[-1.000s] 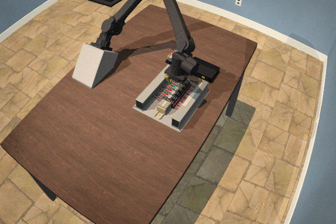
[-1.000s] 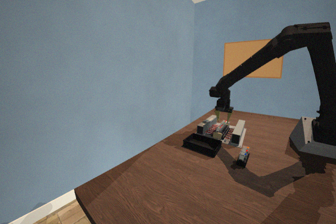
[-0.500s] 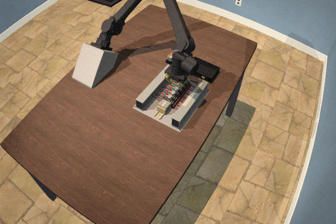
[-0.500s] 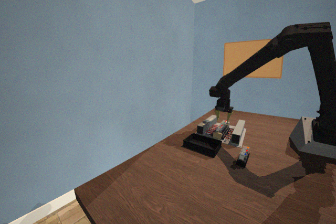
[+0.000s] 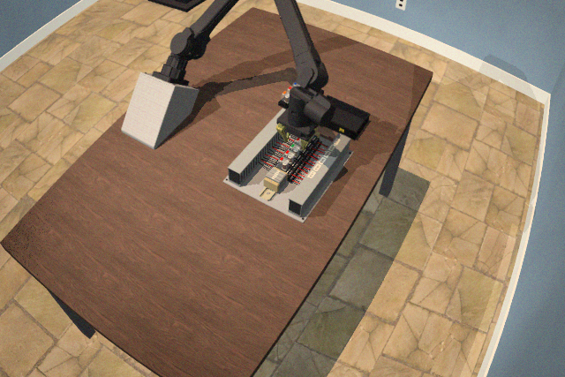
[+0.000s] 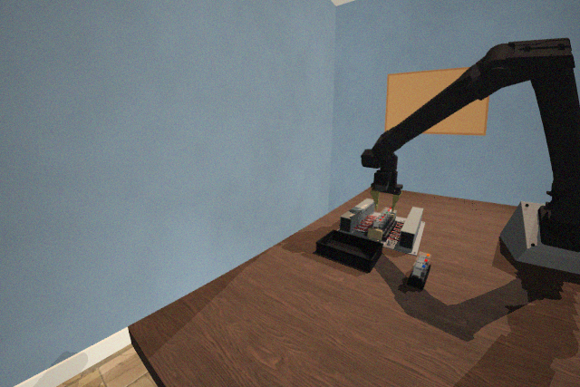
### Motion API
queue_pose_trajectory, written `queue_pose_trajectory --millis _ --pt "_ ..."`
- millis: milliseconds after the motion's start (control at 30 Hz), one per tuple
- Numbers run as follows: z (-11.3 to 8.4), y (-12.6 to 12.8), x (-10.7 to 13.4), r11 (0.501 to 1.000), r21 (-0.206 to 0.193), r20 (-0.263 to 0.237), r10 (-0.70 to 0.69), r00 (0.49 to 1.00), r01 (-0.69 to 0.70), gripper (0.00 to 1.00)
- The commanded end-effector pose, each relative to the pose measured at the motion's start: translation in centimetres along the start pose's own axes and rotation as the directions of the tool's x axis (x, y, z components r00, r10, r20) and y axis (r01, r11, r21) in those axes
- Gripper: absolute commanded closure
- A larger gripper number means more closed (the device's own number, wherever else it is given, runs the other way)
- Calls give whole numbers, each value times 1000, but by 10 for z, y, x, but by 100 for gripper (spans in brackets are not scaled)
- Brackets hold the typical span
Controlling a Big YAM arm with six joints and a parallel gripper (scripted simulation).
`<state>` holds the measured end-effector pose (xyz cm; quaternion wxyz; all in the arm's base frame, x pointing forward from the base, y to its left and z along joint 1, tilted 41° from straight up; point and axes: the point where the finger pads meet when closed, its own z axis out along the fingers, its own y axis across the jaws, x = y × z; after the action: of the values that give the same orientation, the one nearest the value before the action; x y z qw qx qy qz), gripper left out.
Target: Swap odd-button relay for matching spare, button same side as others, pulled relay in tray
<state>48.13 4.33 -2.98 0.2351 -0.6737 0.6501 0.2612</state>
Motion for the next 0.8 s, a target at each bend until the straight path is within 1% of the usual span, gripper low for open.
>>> queue_pose_trajectory --millis 0,367,533,767 --pt "-10 -10 -2 1000 24 -1 -14 1000 14 41" --pt "-8 -10 -2 1000 23 -1 -14 1000 14 41" --pt "-3 -9 -2 1000 19 -1 -13 1000 13 41" --pt "9 -4 -2 1000 4 2 -4 1000 4 41"
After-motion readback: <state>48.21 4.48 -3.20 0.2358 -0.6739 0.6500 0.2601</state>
